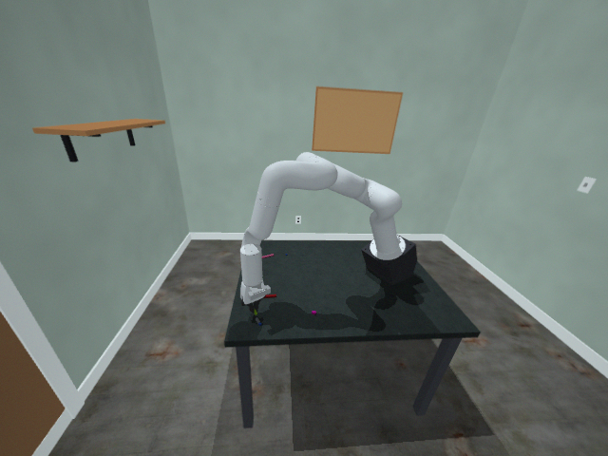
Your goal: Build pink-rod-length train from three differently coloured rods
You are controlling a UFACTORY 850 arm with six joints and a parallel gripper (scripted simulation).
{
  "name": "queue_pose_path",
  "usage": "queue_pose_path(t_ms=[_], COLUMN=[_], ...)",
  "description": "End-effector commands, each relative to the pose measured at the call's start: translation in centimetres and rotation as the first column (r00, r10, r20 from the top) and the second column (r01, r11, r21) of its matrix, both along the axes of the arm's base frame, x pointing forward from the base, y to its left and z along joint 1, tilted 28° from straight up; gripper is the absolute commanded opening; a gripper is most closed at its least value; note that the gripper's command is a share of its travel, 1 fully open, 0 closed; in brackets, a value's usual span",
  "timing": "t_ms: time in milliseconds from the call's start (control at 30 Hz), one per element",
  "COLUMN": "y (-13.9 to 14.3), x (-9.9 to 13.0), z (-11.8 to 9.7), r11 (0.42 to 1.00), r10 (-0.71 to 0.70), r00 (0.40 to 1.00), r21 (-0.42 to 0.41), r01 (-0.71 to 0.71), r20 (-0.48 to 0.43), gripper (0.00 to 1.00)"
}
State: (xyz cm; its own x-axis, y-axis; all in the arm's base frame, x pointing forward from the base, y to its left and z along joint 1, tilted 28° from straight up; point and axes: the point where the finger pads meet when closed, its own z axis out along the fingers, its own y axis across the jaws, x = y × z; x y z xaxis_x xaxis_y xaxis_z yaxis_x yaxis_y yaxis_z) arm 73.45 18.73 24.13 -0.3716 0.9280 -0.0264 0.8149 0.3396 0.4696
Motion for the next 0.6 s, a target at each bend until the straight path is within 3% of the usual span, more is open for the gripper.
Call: queue_pose_path(t_ms=[0,567], y=[0.14,0.26], x=[0.43,0.73], z=[-0.44,-1.01], r11=[1.000,1.000], r10=[0.000,0.000], r00=[1.000,1.000], r21=[0.001,0.001], r01=[0.000,0.000], r20=[0.002,0.002], gripper=[0.04,0.04])
